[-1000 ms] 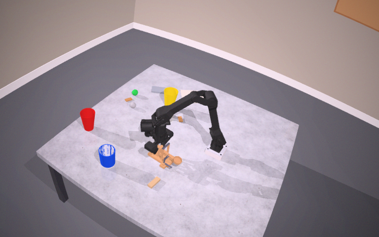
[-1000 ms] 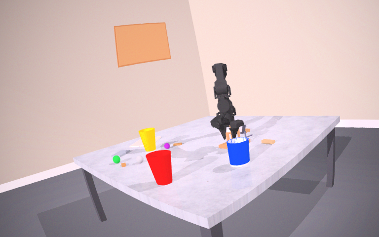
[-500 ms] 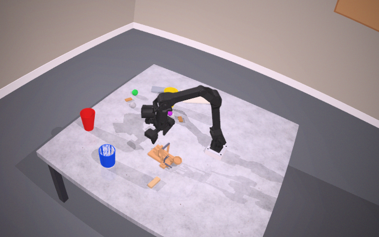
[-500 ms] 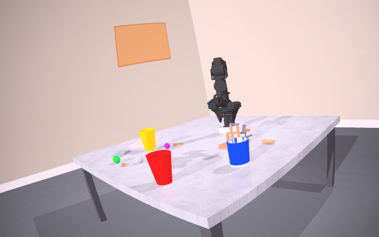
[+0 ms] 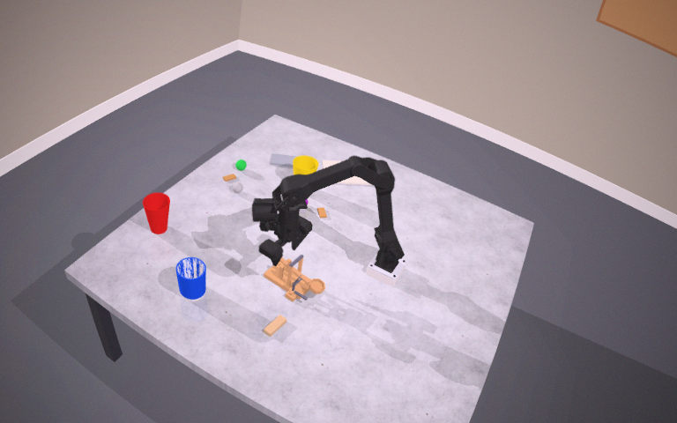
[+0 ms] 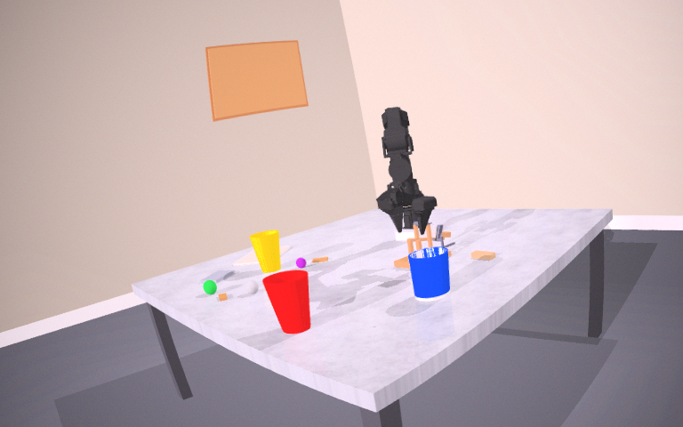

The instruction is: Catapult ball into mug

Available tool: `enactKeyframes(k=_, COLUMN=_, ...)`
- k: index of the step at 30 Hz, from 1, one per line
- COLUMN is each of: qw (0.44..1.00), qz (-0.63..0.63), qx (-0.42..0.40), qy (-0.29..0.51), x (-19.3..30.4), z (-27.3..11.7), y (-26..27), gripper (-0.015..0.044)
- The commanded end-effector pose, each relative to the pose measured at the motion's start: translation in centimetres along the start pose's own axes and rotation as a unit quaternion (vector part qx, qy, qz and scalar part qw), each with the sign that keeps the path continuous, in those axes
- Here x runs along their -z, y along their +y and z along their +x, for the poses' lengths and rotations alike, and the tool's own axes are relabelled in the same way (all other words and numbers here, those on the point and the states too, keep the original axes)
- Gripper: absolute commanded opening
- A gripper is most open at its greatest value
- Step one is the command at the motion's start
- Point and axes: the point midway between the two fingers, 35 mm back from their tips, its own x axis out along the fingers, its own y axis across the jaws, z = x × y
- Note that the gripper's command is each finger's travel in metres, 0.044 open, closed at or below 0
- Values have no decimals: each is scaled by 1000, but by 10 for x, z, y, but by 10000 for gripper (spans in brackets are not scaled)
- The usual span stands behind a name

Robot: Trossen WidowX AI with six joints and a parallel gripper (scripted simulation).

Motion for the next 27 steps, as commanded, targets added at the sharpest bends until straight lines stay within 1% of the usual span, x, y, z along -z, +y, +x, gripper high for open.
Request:
enactKeyframes(k=1, qw=1000, qz=-2, qx=-3, qy=-2, x=1, z=6, y=0, gripper=440)
enactKeyframes(k=27, qw=1000, qz=-2, qx=-3, qy=-2, x=0, z=46, y=0, gripper=440)
